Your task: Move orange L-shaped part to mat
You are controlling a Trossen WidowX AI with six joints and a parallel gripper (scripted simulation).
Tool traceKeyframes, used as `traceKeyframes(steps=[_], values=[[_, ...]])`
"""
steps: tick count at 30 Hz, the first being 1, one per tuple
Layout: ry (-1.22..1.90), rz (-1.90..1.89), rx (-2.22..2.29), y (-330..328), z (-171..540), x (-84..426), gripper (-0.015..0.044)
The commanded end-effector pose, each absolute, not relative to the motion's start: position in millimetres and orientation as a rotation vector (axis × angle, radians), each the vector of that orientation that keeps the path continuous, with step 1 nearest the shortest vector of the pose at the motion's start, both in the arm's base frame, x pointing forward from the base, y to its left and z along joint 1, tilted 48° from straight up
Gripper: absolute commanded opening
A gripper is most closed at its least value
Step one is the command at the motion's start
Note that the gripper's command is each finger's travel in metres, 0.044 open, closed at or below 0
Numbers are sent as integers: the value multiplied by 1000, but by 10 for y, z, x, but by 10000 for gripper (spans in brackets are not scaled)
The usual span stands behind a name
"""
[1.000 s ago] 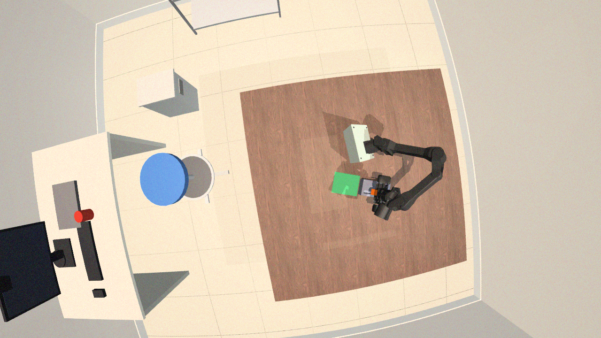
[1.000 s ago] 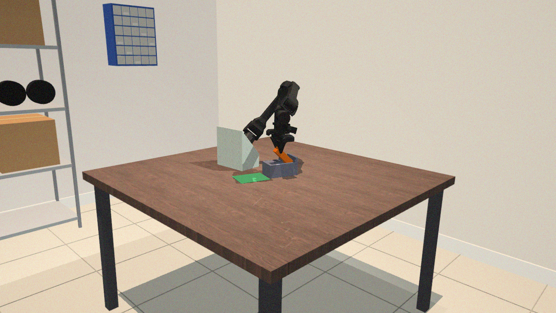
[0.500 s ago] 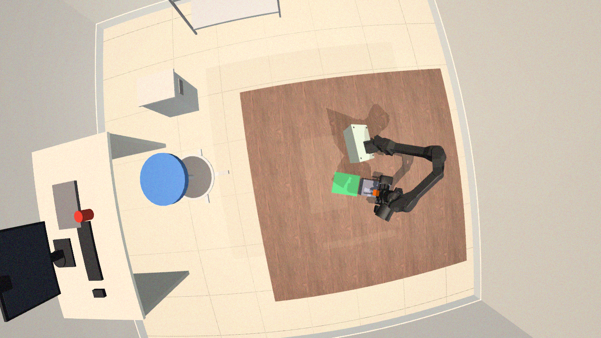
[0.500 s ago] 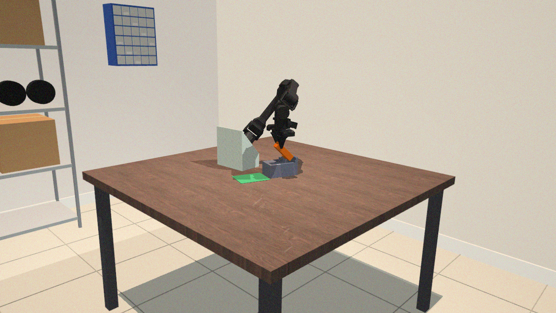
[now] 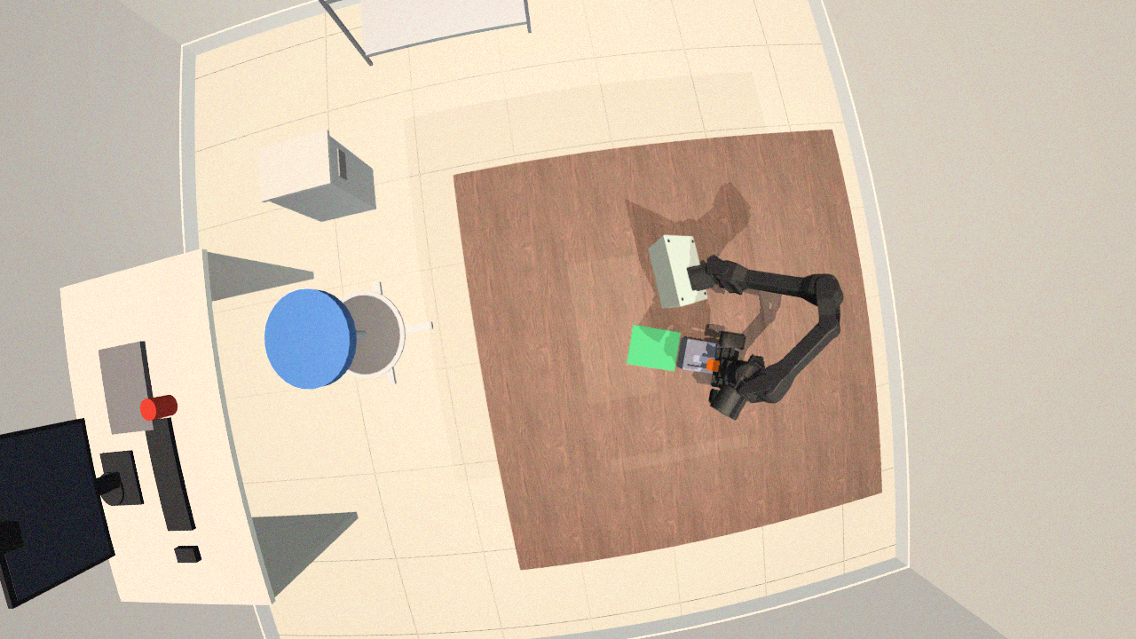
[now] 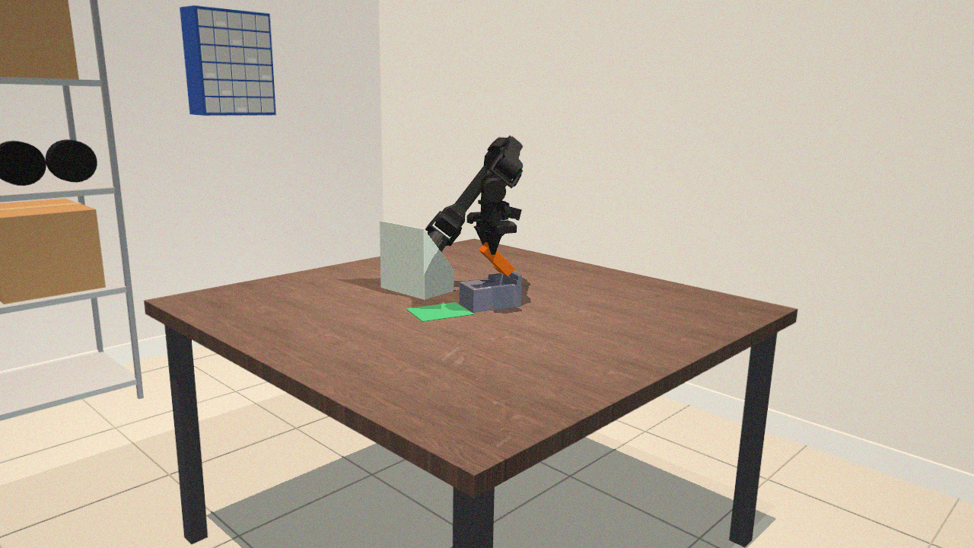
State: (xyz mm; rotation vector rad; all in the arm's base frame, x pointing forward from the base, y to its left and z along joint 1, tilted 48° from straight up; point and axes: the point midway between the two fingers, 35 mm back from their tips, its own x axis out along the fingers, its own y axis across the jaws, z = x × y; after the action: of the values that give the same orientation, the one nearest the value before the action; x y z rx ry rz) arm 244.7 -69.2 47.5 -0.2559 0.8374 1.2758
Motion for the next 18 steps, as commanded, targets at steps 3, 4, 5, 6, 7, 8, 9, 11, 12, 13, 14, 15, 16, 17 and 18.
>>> traceKeyframes(steps=[3,4,5,6,7,8,9,11,12,13,14,15,16,17,18], values=[[838,1273,-262,-776,420,2401,0],[839,1273,-262,-797,386,2380,0],[839,1272,-262,-820,351,2358,0],[839,1272,-262,-847,310,2331,0],[839,1272,-262,-874,271,2305,0],[839,1272,-262,-899,238,2283,0],[839,1272,-262,-923,208,2263,0],[840,1272,-263,-972,150,2222,0],[840,1272,-263,-998,120,2200,0],[840,1272,-263,-1024,90,2178,0],[840,1272,-263,-1050,60,2156,0],[840,1272,-263,-1076,31,2135,0],[841,1272,-264,-1102,2,2113,0],[841,1272,-264,-1128,-27,2092,0],[841,1272,-264,-1153,-56,2071,0]])
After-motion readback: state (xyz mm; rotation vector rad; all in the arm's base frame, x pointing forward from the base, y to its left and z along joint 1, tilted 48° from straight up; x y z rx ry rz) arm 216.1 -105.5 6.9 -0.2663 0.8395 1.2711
